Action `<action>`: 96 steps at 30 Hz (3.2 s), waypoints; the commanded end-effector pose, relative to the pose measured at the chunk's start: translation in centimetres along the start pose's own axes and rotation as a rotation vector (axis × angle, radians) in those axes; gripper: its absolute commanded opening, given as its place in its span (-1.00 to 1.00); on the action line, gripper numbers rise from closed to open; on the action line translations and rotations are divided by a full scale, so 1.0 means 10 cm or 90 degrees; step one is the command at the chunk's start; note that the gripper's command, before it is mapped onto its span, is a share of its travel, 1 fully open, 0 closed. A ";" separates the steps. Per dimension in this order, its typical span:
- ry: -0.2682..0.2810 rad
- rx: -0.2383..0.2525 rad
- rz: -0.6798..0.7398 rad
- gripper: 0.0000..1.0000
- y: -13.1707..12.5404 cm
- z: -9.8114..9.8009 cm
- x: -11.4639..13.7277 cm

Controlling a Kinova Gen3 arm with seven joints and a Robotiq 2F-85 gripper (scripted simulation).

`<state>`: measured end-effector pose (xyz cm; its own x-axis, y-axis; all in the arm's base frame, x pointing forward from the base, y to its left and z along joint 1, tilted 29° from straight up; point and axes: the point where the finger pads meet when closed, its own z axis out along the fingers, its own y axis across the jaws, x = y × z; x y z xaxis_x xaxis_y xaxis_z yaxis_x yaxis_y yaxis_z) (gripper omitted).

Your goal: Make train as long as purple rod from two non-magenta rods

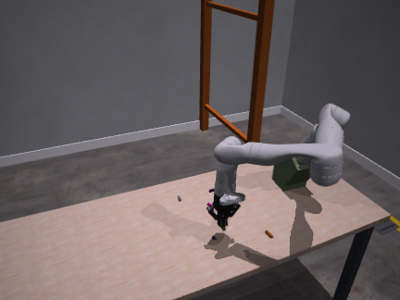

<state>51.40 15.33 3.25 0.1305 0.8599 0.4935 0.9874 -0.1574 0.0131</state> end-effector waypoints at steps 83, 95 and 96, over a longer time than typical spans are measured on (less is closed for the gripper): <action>-0.006 0.011 0.056 -0.91 0.20 0.88 -0.11; -0.006 0.011 0.056 -0.91 0.20 0.88 -0.11; -0.006 0.011 0.056 -0.91 0.20 0.88 -0.11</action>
<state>53.74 18.10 -4.92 0.2116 0.8511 0.4805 0.9752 -0.2165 -0.0458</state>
